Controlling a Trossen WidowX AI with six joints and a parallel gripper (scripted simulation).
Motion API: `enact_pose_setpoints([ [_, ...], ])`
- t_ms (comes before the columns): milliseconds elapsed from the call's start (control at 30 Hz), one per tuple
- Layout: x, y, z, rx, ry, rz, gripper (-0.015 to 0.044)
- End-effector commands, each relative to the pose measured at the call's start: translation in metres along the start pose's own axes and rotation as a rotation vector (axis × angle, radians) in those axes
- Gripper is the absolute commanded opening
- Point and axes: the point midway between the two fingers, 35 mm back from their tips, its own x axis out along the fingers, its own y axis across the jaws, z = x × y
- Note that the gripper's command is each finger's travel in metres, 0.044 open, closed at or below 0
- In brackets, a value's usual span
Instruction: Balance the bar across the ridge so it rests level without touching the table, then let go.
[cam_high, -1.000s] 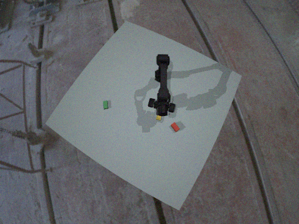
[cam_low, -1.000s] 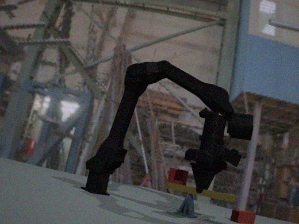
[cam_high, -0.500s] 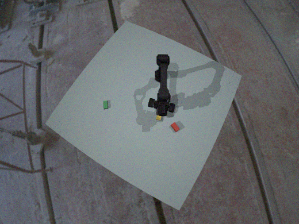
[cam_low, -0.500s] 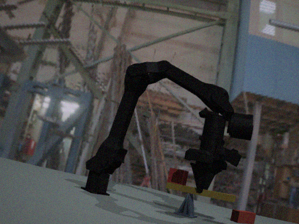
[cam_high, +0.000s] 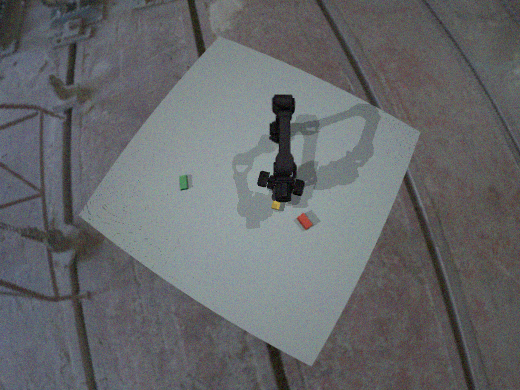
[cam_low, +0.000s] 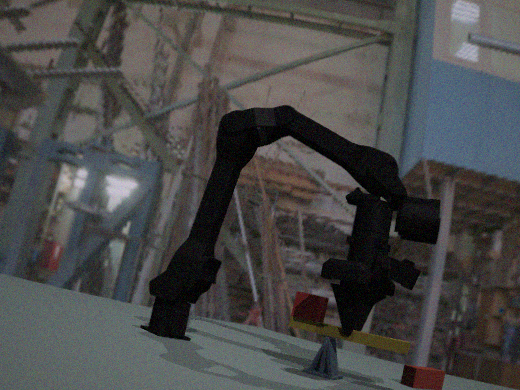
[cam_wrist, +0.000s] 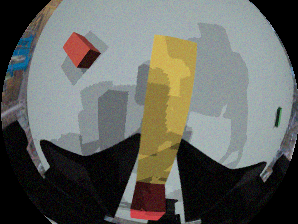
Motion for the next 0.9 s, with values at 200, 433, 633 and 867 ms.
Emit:
enact_pose_setpoints([
  [200,0.0000,0.0000,0.0000,0.000,0.000,0.000,0.0170],
  [433,0.0000,0.0000,0.0000,0.000,0.000,0.000,0.0171],
  [633,0.0000,0.0000,0.0000,0.000,0.000,0.000,0.0172],
  [867,0.0000,0.0000,0.0000,0.000,0.000,0.000,0.0185],
])
